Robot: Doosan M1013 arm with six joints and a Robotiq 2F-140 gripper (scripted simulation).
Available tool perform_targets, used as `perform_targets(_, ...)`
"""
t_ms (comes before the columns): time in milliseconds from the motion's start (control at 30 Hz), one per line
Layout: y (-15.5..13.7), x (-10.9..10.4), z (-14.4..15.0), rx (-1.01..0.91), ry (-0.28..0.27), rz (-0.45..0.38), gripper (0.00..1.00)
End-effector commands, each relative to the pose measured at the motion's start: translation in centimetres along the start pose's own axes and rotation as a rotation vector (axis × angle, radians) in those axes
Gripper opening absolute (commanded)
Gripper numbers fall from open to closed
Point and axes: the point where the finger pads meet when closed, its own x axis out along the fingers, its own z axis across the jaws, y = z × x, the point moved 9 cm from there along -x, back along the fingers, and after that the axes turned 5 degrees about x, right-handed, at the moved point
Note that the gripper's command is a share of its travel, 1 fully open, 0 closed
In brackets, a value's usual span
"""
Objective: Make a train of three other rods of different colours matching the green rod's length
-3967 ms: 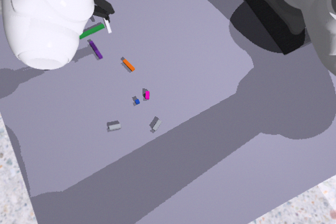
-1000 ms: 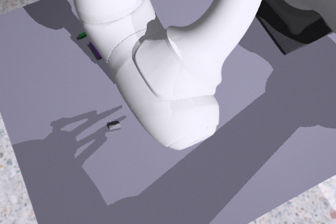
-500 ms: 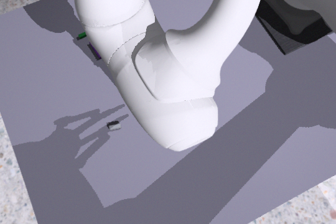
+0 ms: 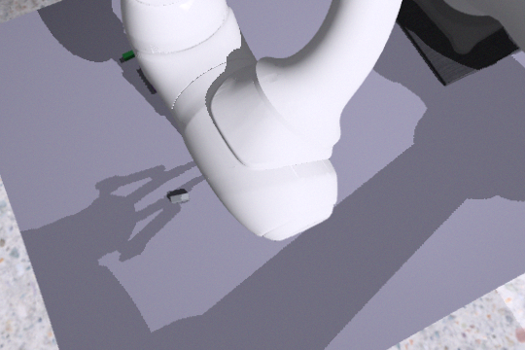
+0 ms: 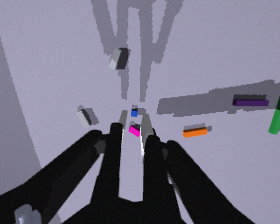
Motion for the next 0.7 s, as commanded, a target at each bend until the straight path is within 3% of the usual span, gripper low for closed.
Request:
perform_targets(0,0.0,0.5,0.0,0.000,0.000,0.000,0.15)
perform_targets(667,0.0,2.2,0.0,0.000,0.000,0.000,0.15)
